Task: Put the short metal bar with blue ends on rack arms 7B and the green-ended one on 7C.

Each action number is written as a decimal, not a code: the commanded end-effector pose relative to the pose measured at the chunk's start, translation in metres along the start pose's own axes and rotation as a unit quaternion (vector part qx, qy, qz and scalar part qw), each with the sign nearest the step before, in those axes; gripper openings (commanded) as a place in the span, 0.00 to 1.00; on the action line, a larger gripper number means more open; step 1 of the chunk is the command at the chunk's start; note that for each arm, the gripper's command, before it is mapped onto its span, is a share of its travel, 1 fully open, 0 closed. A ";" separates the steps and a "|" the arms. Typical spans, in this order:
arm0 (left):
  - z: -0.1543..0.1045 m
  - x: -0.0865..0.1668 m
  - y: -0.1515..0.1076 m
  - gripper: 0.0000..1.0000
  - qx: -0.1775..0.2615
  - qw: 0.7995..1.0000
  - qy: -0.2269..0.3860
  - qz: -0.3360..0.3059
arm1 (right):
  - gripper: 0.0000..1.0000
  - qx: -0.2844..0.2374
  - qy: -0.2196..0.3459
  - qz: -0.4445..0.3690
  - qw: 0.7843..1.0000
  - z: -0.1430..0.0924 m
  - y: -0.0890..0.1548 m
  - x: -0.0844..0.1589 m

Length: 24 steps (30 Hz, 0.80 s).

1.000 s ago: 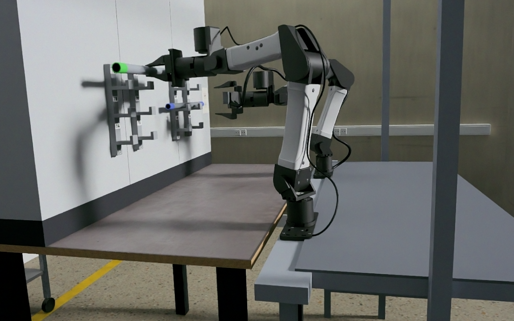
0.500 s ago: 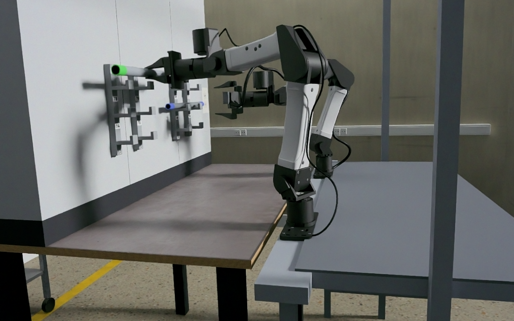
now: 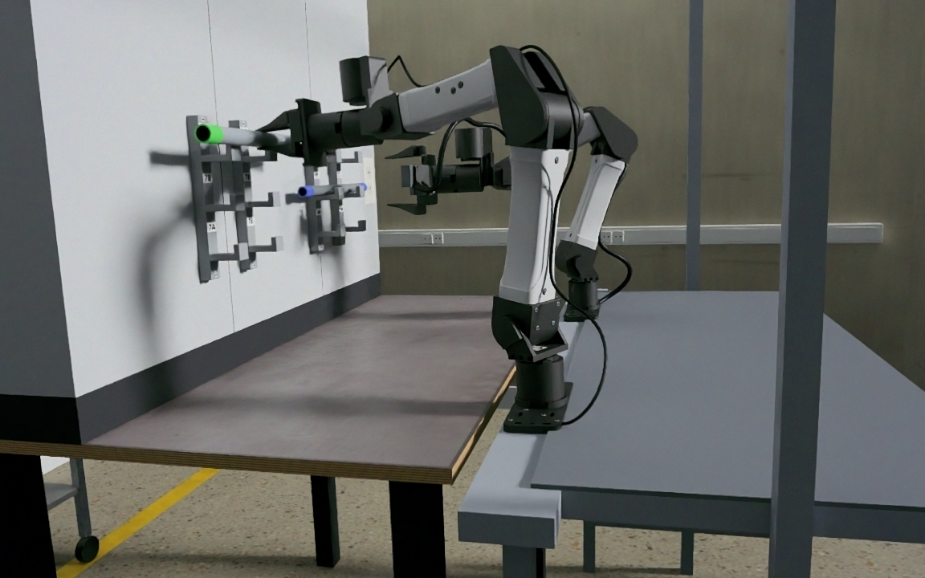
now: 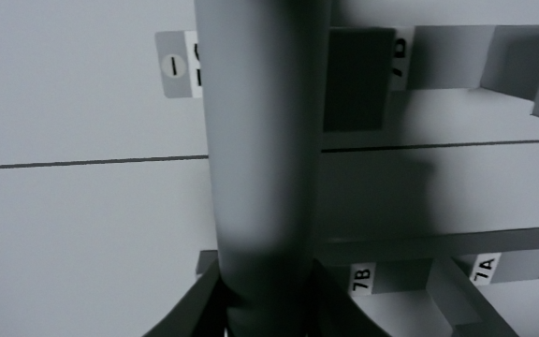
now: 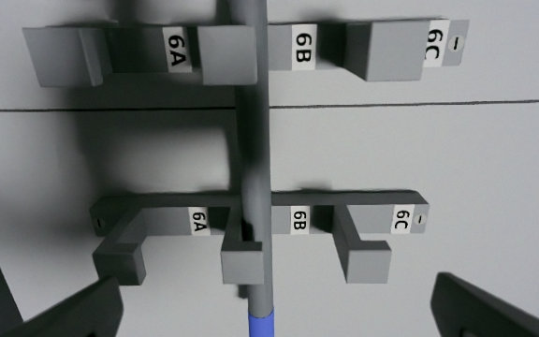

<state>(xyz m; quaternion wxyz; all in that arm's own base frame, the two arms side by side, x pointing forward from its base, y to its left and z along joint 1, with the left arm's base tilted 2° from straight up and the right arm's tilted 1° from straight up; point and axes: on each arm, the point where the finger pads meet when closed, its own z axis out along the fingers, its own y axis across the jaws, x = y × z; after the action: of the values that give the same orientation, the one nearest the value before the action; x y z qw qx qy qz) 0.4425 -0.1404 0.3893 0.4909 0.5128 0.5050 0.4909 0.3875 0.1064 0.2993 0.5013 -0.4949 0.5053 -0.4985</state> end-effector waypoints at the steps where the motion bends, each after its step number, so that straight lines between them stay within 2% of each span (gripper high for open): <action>1: 0.004 0.003 0.028 0.00 -0.032 0.999 0.002 -0.013 | 1.00 0.005 0.003 -0.002 1.000 0.000 0.003 -0.001; 24: 0.023 0.004 0.034 0.00 -0.032 0.999 0.002 -0.013 | 1.00 0.005 0.003 -0.002 1.000 0.000 0.003 -0.001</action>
<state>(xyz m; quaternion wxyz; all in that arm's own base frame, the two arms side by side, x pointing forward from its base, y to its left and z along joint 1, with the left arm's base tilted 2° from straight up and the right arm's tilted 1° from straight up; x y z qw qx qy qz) 0.4631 -0.1399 0.4035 0.4986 0.5036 0.5033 0.4944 0.3875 0.1064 0.2993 0.5013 -0.4949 0.5053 -0.4985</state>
